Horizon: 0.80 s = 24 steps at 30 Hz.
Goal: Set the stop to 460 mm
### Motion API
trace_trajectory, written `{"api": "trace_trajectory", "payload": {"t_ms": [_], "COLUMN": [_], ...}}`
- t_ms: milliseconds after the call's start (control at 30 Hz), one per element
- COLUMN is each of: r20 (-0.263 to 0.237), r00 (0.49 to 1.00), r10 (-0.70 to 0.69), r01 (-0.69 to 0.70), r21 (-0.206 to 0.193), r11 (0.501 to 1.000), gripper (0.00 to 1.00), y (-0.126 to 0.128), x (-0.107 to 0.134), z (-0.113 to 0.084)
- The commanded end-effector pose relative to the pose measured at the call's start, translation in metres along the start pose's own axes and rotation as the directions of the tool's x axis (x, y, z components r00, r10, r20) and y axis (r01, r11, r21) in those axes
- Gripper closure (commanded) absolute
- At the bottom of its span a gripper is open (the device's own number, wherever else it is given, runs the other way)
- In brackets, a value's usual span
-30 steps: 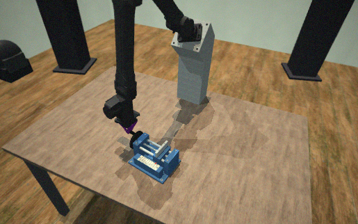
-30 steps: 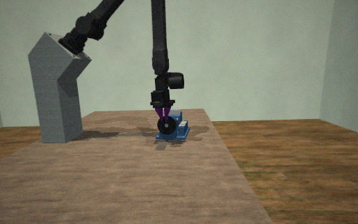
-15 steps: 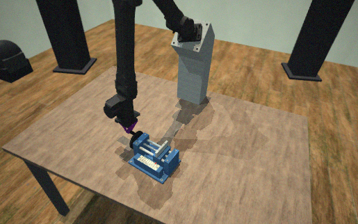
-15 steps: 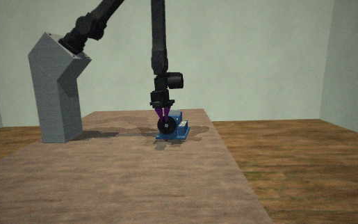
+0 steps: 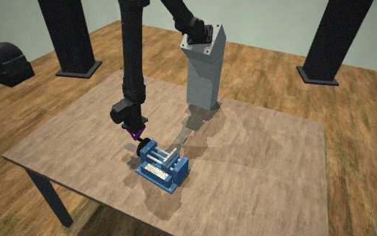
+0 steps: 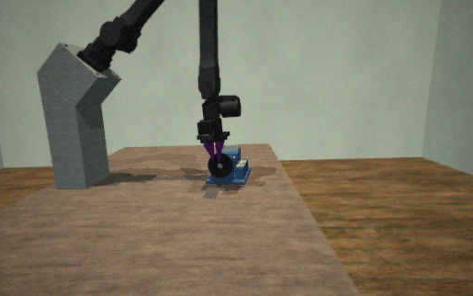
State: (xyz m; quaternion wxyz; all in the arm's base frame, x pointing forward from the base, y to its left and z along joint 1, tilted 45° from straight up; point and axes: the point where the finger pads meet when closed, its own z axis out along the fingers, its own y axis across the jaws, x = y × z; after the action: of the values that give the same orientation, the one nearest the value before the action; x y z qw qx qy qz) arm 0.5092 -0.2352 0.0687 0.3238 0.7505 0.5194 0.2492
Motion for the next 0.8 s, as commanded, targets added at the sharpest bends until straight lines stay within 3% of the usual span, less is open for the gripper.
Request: {"api": "trace_trajectory", "payload": {"t_ms": [0,300,367,767], "r20": [0.003,0.002,0.003,0.000], "r00": [1.000,1.000,1.000,1.000], "r10": [0.011,0.011,0.009,0.011], "r01": [-0.011,-0.011,-0.009,-0.011], "r21": [0.079,0.083,0.067,0.088], "r11": [0.997,0.996,0.998,0.996], "gripper": [0.94,0.94,0.94,0.94], "y": [-0.047,-0.050,-0.048,-0.066], "x": [-0.005,-0.004,-0.004,-0.002], "z": [0.001,0.001,0.003,0.008]}}
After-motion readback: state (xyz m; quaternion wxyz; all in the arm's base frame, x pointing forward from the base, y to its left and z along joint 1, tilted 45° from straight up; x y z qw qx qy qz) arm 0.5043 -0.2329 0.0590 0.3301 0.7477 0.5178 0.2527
